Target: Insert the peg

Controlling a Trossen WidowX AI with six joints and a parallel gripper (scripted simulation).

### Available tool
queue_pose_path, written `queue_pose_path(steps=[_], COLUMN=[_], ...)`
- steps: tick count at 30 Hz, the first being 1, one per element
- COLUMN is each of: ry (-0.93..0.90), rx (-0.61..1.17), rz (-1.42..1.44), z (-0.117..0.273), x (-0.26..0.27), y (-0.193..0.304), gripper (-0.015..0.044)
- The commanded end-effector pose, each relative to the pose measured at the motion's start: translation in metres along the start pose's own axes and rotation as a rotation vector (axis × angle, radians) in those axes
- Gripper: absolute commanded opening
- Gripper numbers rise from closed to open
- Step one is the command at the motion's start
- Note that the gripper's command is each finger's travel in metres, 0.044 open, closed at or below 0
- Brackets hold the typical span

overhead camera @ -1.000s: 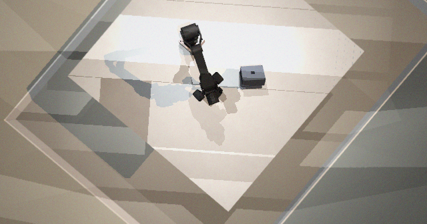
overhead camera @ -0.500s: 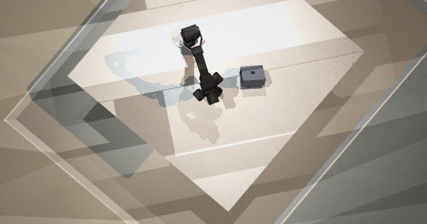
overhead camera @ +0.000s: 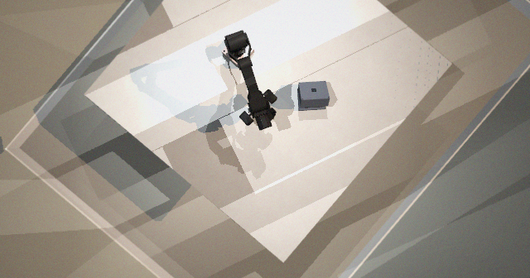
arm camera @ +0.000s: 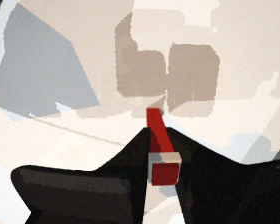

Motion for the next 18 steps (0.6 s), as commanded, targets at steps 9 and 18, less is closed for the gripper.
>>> queue_pose_path(steps=[9,18], ry=[-0.001,-0.004], rx=[0.0,0.001], rz=[0.0,0.0], z=[0.019,0.058], x=[-0.001,-0.001], y=[-0.002,-0.001], gripper=[0.0,0.0])
Point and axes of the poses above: the point midway between the two fingers, 35 mm back from their tips, its own z axis back along the fingers, its own x axis across the jaws, y = z × x, the point moved 6 cm from there along z, back along the fingers, and after that the axes turned 6 degrees about -z, right-handed, at the moved point
